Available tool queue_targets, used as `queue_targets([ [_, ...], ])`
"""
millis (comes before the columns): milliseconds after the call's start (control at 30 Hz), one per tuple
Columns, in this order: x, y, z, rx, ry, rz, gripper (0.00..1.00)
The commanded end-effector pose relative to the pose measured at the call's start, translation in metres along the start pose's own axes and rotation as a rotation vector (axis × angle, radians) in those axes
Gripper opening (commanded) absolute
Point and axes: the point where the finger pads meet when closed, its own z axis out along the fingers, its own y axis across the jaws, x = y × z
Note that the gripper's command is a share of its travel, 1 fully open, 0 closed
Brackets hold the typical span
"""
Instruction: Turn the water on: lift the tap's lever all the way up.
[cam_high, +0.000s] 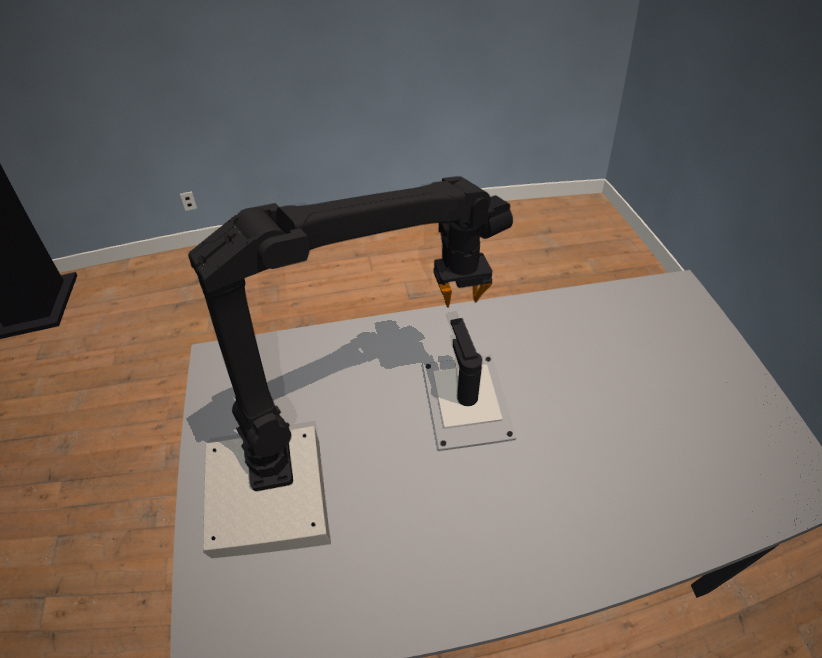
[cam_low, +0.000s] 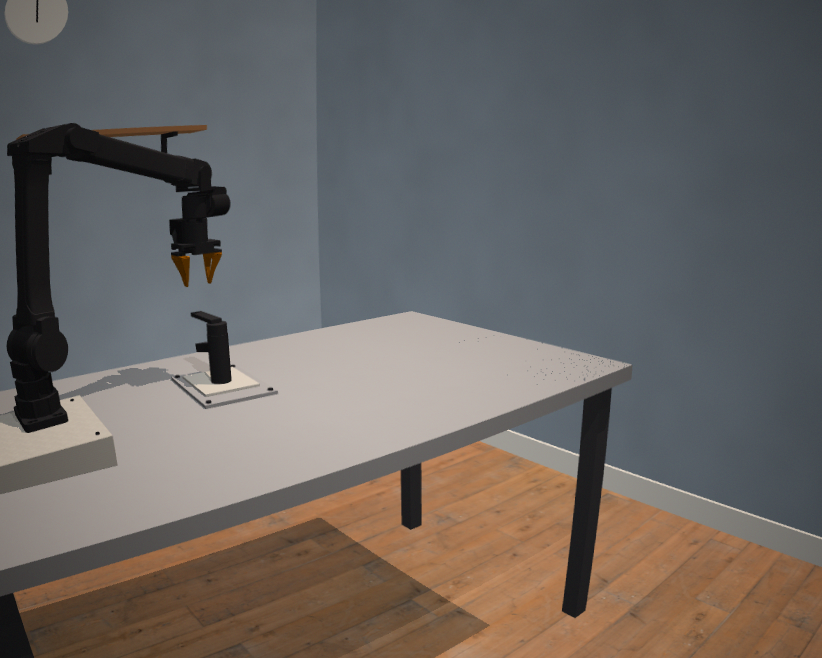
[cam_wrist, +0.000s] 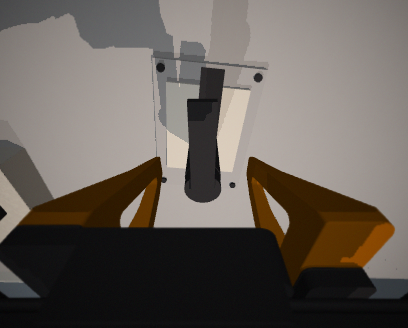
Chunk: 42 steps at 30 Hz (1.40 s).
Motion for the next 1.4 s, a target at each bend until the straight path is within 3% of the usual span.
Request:
queue_targets([
  [0,0.004,0.002,-0.001,0.006,-0.002,-0.001,0.61],
  [1000,0.003,0.001,0.000,0.007,-0.003,-0.001,0.61],
  [1367,0.003,0.000,0.015,-0.003,0.002,-0.001,0.61],
])
